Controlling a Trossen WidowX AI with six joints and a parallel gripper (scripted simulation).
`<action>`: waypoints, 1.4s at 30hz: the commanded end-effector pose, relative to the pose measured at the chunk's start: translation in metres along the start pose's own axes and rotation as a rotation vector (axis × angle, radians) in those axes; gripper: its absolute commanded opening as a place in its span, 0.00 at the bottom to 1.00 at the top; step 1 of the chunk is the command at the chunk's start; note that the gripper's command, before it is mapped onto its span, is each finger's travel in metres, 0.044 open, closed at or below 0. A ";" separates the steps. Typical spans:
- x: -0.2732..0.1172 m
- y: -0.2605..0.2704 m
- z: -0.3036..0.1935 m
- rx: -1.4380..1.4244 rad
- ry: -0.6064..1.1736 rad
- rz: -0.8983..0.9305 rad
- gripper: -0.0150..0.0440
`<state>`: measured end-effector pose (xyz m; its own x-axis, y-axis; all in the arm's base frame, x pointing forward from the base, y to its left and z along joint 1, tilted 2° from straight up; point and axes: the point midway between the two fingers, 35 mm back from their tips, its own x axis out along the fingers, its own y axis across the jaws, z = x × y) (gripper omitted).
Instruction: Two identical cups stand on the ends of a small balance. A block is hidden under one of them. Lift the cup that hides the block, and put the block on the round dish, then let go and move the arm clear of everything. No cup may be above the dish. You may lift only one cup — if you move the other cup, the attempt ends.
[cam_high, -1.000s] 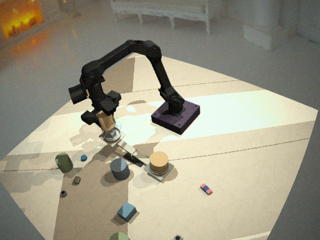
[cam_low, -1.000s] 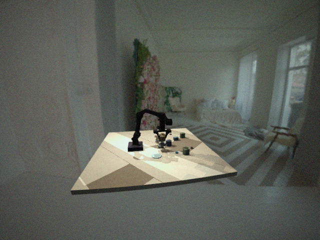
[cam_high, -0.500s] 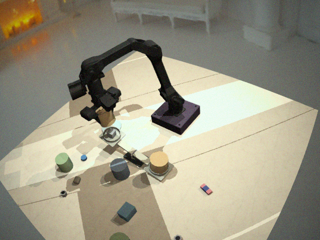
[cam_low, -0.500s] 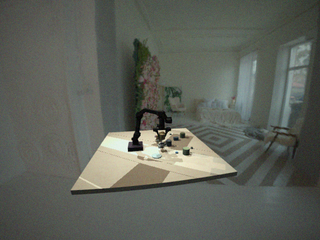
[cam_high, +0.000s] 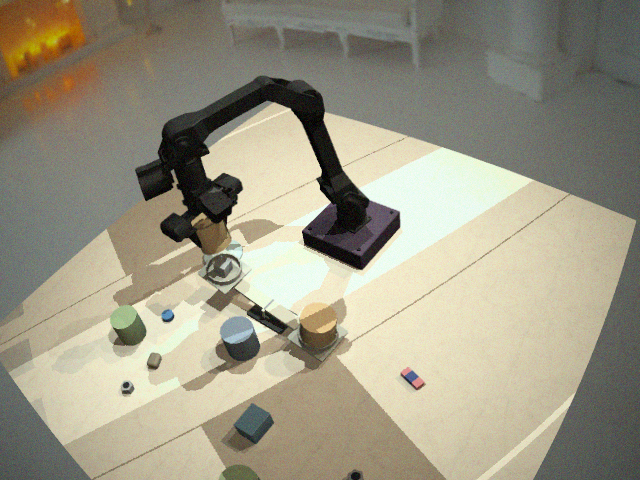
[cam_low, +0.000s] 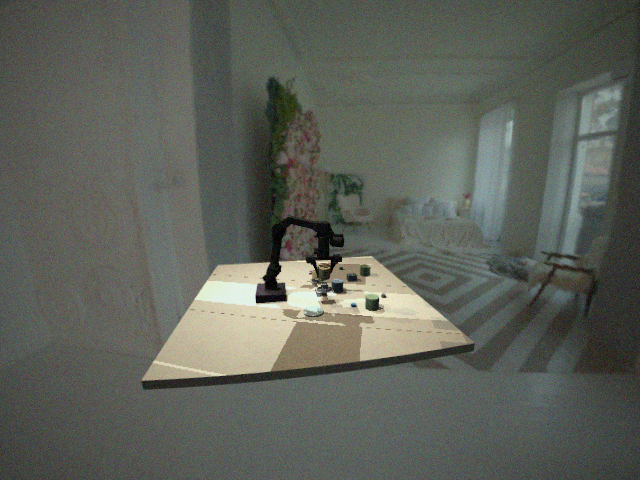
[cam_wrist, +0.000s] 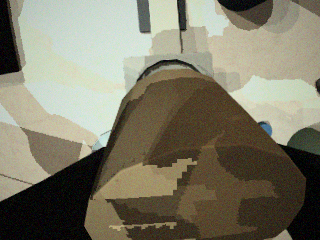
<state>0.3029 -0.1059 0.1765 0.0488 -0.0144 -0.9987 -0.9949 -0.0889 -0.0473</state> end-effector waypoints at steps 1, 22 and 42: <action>0.000 0.000 0.000 0.000 0.001 -0.003 0.25; 0.000 0.000 0.000 0.000 0.001 -0.003 0.25; 0.002 0.002 -0.005 0.000 0.002 -0.003 0.25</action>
<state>0.3027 -0.1067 0.1756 0.0490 -0.0148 -0.9987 -0.9950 -0.0882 -0.0475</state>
